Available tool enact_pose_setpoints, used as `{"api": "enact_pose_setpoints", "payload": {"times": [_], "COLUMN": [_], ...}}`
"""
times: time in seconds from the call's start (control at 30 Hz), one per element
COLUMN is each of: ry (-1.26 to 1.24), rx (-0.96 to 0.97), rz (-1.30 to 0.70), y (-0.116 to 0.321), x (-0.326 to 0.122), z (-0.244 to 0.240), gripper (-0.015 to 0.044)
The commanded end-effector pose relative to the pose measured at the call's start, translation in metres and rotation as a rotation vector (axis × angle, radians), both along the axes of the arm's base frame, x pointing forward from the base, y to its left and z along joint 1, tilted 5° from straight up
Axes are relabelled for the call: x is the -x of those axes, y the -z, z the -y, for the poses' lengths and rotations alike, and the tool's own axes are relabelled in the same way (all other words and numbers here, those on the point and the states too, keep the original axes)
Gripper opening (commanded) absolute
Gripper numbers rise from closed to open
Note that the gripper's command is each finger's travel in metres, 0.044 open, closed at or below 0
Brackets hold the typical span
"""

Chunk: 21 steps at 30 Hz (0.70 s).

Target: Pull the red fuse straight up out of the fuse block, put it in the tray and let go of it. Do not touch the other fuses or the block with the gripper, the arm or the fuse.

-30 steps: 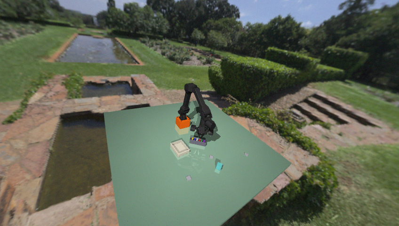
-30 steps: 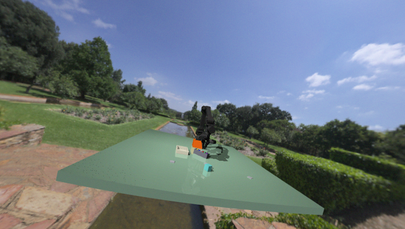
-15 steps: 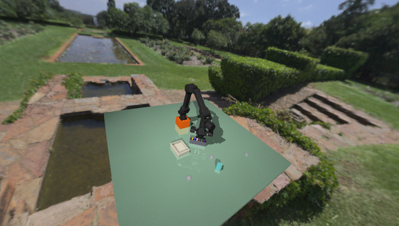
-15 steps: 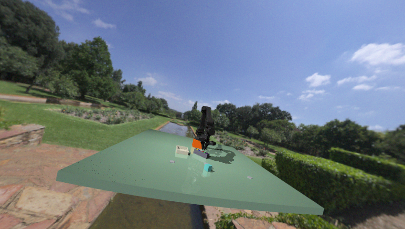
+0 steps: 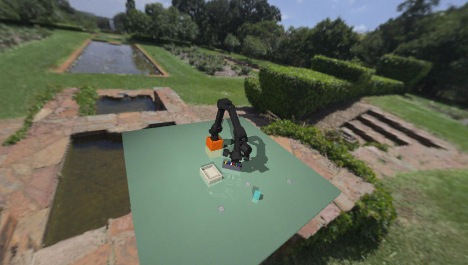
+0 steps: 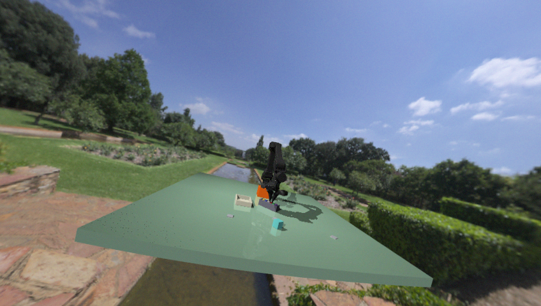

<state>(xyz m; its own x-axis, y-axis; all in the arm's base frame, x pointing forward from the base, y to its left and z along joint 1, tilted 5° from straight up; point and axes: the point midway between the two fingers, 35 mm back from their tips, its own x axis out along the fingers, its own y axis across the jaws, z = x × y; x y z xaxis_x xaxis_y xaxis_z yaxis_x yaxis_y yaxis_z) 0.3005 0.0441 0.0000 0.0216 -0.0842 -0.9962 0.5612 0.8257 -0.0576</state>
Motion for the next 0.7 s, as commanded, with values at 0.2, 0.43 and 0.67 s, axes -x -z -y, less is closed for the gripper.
{"api": "enact_pose_setpoints", "payload": {"times": [0.2, 0.43, 0.67], "ry": [-0.001, -0.001, -0.001], "rx": [-0.005, -0.005, -0.005], "rz": [-0.005, -0.005, -0.005], "y": [0.004, 0.01, 0.012], "x": [0.002, 0.002, 0.002], "z": [0.0, 0.0, 0.0], "gripper": [0.0074, 0.0074, 0.0074]}}
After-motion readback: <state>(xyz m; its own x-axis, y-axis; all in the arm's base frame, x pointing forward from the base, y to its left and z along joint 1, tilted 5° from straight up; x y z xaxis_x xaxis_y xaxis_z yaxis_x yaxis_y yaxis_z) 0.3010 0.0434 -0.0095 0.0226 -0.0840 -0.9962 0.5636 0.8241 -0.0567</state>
